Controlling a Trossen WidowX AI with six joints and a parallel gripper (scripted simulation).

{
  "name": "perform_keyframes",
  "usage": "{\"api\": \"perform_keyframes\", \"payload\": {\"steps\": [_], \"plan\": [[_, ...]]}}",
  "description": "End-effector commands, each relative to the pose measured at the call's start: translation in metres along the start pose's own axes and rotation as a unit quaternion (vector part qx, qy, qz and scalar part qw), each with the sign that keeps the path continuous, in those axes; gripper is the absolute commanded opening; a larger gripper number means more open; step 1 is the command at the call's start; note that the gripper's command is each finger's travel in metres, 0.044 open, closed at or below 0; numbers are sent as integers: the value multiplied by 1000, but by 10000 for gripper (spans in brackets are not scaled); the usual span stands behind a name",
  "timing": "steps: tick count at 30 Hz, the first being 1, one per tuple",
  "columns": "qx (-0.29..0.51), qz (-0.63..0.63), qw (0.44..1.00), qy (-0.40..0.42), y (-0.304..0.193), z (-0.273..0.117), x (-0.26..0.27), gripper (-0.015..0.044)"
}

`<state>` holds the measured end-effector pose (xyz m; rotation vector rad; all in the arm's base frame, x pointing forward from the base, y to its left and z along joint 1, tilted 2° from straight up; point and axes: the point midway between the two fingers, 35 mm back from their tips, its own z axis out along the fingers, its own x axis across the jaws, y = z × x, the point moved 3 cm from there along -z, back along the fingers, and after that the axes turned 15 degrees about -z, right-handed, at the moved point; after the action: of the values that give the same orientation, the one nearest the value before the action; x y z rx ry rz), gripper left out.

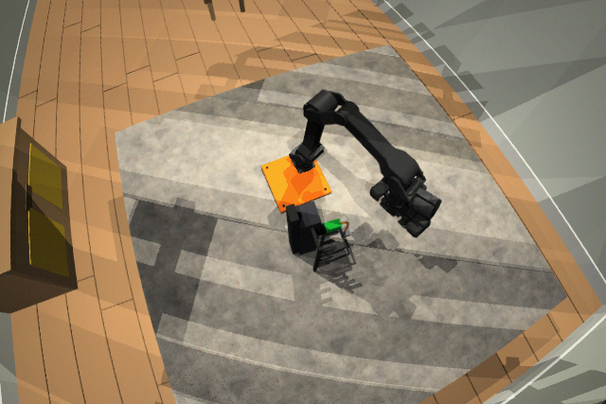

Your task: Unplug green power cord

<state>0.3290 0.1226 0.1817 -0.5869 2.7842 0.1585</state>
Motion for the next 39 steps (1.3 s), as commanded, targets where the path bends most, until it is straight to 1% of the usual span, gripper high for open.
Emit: {"api": "perform_keyframes", "payload": {"steps": [1,5,7,17,39], "plan": [[37,79,995,56,-49,-21,42,160],[60,150,981,110,-82,-41,86,160],[63,161,978,119,-87,-45,93,160],[63,161,978,119,-87,-45,93,160],[64,161,978,120,-115,-52,111,160]]}}
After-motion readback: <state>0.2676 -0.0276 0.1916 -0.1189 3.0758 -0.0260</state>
